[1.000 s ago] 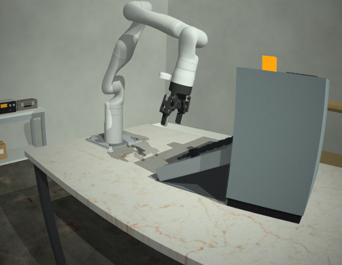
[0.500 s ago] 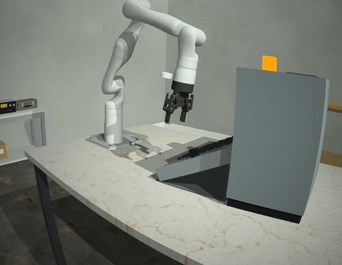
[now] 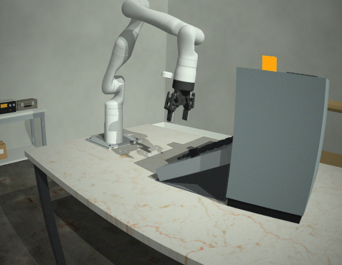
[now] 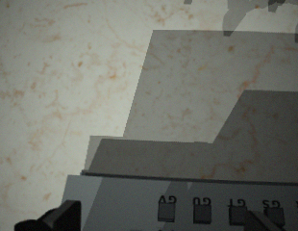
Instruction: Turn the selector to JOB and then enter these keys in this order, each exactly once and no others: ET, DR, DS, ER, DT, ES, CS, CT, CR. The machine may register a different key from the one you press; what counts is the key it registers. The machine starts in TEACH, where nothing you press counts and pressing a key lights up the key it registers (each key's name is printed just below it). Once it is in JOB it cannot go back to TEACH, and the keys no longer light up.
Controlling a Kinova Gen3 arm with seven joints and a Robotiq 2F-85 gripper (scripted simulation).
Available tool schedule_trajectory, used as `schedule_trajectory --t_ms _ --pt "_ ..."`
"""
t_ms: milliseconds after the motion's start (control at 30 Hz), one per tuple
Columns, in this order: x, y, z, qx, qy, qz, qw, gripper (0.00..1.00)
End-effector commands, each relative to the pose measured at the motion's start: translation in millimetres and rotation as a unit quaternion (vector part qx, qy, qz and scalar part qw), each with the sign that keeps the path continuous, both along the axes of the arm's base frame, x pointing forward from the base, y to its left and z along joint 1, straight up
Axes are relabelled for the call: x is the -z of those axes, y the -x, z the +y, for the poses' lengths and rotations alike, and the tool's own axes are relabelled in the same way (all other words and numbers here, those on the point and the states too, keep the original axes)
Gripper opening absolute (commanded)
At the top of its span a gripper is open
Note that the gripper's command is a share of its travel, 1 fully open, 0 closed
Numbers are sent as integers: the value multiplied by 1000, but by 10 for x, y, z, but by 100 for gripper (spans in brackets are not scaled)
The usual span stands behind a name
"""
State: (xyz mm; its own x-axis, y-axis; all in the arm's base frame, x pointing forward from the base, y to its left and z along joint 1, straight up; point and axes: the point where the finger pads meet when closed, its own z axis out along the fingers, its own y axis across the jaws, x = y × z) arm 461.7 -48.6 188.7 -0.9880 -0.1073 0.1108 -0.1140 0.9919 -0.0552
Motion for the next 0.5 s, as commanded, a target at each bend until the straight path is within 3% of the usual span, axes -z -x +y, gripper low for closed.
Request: schedule_trajectory --t_ms 0,33,333,367,467 --pt "-29 -12 42 1 -2 -6 1000 100" --pt "-54 16 170 14 -10 -20 1000 100" --pt "-54 16 170 14 -10 -20 1000 100" --pt "-79 47 296 29 -18 -34 999 100" --pt "-79 47 296 29 -18 -34 999 100"
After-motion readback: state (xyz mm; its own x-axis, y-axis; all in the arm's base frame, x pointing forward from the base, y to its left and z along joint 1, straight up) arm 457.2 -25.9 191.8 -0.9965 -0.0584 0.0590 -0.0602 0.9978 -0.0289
